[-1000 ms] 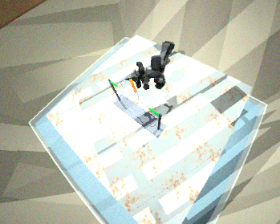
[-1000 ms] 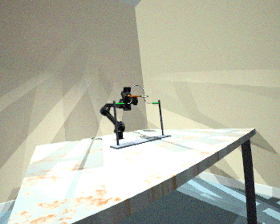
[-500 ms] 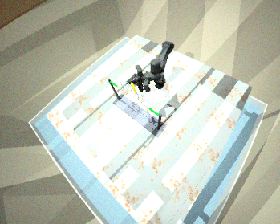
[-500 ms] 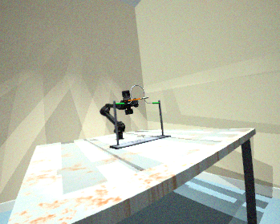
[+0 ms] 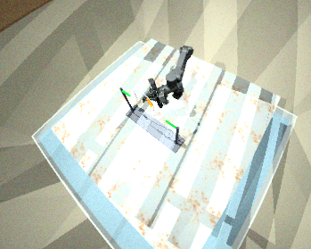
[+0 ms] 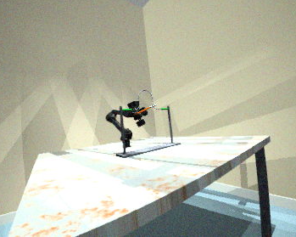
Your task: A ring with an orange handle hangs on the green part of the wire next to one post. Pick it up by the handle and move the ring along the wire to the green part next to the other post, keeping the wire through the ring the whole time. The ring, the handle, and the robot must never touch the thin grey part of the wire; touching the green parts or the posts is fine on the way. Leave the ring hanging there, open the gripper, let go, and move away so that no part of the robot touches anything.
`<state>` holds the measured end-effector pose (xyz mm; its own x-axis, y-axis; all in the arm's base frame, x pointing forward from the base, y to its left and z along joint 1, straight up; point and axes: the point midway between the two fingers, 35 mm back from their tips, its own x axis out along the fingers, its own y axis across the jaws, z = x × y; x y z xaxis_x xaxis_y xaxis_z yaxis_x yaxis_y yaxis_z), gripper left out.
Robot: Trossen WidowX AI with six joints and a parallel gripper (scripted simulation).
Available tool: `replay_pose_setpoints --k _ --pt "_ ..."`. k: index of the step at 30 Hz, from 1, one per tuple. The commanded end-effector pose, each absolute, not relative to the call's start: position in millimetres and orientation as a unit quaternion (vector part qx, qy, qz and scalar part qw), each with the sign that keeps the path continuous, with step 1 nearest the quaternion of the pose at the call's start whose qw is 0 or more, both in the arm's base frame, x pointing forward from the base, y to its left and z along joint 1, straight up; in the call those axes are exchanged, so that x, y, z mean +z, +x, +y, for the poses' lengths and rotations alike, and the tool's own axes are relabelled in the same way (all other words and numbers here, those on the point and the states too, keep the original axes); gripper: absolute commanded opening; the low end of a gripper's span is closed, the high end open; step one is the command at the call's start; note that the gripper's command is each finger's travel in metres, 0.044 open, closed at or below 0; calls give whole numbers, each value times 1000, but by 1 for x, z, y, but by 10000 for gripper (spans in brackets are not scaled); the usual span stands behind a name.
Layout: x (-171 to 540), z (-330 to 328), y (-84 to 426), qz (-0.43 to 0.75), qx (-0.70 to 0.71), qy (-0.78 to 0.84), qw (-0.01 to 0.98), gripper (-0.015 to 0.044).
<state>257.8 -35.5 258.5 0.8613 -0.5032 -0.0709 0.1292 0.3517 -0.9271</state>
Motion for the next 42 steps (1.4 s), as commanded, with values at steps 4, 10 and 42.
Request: replay_pose_setpoints --k 4,10,42 --pt "233 -24 261 181 -171 -465 850 -150" --pt "214 -10 262 193 -156 -401 882 -150" --pt "163 92 263 231 -76 -70 968 -150"
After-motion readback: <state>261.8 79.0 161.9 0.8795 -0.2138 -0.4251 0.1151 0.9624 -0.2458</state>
